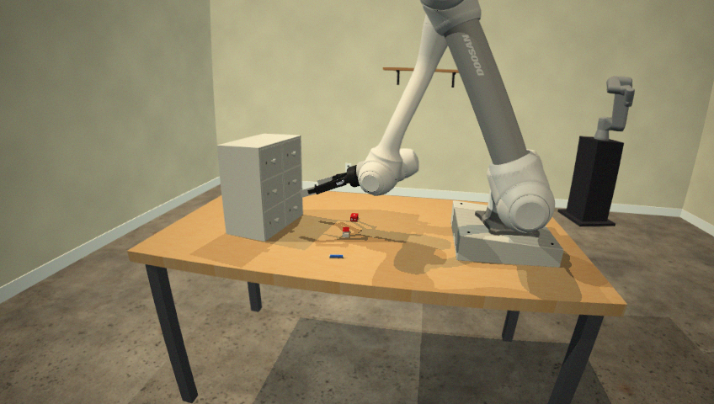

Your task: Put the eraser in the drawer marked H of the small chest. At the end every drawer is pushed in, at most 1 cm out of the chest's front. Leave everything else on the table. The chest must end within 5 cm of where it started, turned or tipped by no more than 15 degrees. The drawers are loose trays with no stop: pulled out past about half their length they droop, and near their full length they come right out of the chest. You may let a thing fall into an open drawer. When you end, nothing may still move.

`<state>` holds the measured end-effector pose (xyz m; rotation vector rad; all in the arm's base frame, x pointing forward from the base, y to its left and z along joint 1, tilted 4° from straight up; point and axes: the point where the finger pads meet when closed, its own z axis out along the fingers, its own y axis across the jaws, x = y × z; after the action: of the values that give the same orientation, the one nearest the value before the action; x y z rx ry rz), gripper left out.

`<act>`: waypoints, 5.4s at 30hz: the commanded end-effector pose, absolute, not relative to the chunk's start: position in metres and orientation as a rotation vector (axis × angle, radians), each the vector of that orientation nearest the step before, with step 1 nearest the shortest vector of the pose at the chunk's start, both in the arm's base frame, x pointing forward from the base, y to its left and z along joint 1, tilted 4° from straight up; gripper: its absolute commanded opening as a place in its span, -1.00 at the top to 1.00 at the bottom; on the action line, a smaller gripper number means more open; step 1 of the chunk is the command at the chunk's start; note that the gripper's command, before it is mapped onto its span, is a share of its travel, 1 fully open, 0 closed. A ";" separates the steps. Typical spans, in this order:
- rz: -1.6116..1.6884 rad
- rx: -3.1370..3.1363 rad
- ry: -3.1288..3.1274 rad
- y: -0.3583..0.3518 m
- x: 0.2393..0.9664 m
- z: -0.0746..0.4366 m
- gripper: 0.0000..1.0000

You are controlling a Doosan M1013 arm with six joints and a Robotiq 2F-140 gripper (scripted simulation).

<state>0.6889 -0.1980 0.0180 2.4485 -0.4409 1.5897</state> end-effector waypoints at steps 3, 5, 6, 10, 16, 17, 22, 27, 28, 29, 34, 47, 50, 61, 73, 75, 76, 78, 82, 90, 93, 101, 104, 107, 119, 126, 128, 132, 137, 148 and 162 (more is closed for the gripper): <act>1.590 2.448 -0.441 -0.198 0.689 0.018 -1.00; 1.590 2.448 -0.441 -0.198 0.689 0.018 -1.00; 1.590 2.448 -0.441 -0.198 0.689 0.018 -1.00; 1.590 2.448 -0.441 -0.198 0.689 0.018 -1.00; 1.590 2.448 -0.441 -0.198 0.689 0.018 -1.00; 1.590 2.448 -0.441 -0.198 0.689 0.018 -1.00; 1.590 2.448 -0.441 -0.198 0.689 0.018 -1.00; 1.590 2.448 -0.441 -0.198 0.689 0.018 -1.00; 1.590 2.448 -0.441 -0.198 0.689 0.018 -1.00; 1.590 2.448 -0.441 -0.198 0.689 0.018 -1.00; 1.590 2.448 -0.441 -0.198 0.689 0.018 -1.00; 1.590 2.448 -0.441 -0.198 0.689 0.018 -1.00; 1.590 2.448 -0.441 -0.198 0.689 0.018 -1.00; 1.590 2.448 -0.441 -0.198 0.689 0.018 -1.00; 1.590 2.448 -0.441 -0.198 0.689 0.025 -1.00; 1.590 2.448 -0.441 -0.198 0.690 0.028 -1.00; 1.590 2.448 -0.441 -0.198 0.690 0.030 -1.00; 1.590 2.448 -0.441 -0.198 0.690 0.031 -1.00; 1.590 2.448 -0.441 -0.198 0.690 0.034 -1.00; 1.589 2.449 -0.441 -0.198 0.690 0.035 -1.00; 1.587 2.451 -0.441 -0.198 0.690 0.035 -1.00; 1.575 2.460 -0.443 -0.198 0.689 0.036 -1.00; 1.564 2.469 -0.445 -0.198 0.689 0.037 -1.00; 1.548 2.480 -0.447 -0.198 0.688 0.038 -1.00; 1.462 2.543 -0.458 -0.196 0.682 0.044 -1.00; 1.362 2.610 -0.470 -0.193 0.676 0.051 -1.00; 1.327 2.633 -0.474 -0.193 0.674 0.054 -1.00; 1.288 2.657 -0.478 -0.192 0.672 0.056 -1.00; 1.177 2.721 -0.489 -0.190 0.666 0.064 -1.00; 1.038 2.793 -0.502 -0.187 0.658 0.073 -1.00; 1.005 2.783 -0.512 -0.193 0.654 0.074 -1.00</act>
<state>0.6546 -0.1933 0.0741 2.7976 -0.5026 1.0292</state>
